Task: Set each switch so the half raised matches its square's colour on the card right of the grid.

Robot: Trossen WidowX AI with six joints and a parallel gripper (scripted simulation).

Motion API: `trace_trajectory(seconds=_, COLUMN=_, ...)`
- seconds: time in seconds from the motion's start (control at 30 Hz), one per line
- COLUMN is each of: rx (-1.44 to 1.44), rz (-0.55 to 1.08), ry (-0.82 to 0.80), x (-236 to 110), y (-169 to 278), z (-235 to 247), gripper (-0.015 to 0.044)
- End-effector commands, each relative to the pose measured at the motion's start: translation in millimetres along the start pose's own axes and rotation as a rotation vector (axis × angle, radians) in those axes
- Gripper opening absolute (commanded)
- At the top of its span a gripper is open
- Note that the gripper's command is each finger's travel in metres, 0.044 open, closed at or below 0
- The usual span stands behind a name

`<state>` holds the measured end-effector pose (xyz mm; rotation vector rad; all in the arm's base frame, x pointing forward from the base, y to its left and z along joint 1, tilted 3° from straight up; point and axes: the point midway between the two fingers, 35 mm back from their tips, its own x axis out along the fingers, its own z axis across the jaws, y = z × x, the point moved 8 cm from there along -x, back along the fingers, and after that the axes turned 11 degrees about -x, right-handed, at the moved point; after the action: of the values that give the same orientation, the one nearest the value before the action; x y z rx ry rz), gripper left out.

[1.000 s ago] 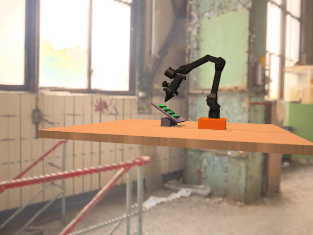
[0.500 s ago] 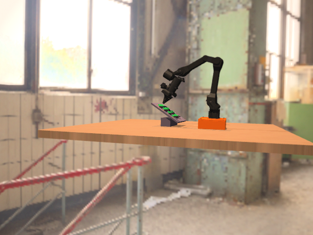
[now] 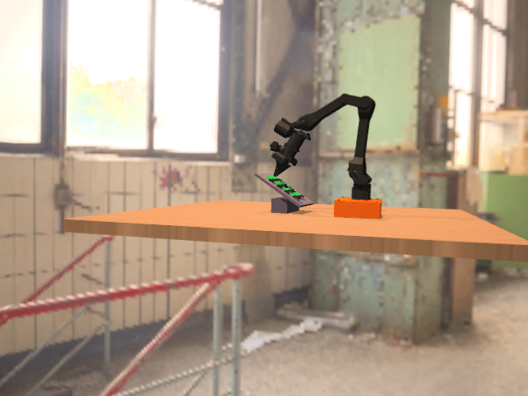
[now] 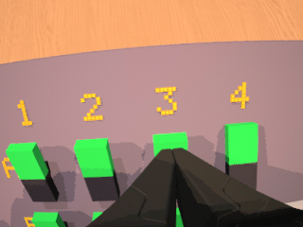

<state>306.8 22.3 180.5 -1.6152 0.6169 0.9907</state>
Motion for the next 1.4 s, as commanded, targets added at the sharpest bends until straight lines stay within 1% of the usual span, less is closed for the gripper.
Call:
trace_trajectory(seconds=0.0, rx=0.001, rz=-0.002, ry=0.0, x=0.3, y=0.0, z=0.1, gripper=0.0)
trace_trajectory(seconds=1.37, rx=0.001, rz=-0.002, ry=0.0, x=4.5, y=-0.1, z=0.1, gripper=0.0)
